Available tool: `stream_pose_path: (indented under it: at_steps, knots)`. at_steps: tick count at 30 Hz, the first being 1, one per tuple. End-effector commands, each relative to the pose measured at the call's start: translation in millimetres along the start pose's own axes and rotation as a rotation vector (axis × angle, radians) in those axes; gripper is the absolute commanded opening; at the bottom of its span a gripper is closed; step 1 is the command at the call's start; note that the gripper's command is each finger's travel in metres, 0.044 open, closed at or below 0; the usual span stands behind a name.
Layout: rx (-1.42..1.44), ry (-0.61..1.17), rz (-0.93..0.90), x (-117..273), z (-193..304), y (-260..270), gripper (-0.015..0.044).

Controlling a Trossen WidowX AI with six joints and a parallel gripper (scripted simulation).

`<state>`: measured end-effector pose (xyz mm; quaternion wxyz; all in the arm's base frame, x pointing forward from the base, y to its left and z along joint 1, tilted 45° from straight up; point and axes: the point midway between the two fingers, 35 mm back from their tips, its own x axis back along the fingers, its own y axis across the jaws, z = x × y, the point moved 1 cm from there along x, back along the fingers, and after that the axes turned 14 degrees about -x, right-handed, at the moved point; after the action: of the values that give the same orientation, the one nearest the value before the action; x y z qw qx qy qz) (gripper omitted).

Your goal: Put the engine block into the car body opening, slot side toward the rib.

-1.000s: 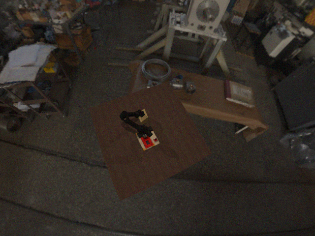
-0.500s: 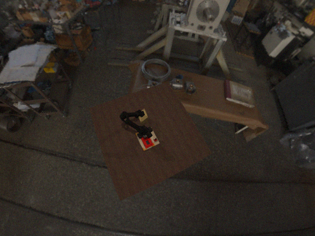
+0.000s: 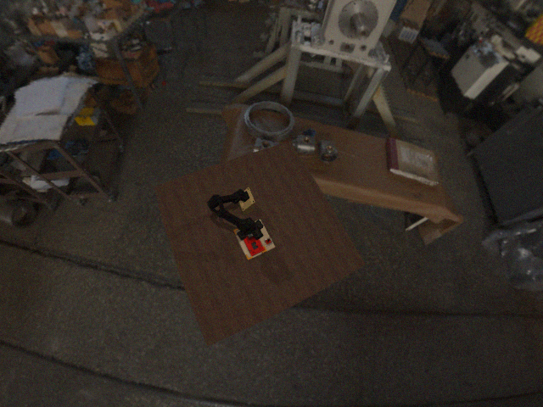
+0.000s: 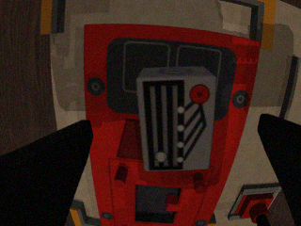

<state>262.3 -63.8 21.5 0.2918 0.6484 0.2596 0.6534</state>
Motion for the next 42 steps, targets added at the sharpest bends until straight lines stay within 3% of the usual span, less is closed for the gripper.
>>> stream_pose_path:
  at_steps: [1, 12, 20, 24, 42]
  knots:
    - [0.005, -0.005, -0.013, -5.3, -0.2, -0.2, 0.044]
    - [0.005, -0.005, -0.013, -5.3, -0.2, -0.2, 0.0151]
    - [0.005, -0.005, -0.013, -5.3, -0.2, -0.2, 0.0098]
    - [0.005, -0.003, -0.01, -1.0, 0.8, -0.5, 0.0]
    - [0.006, 0.014, 0.015, 54.3, 5.6, -2.0, 0.0]
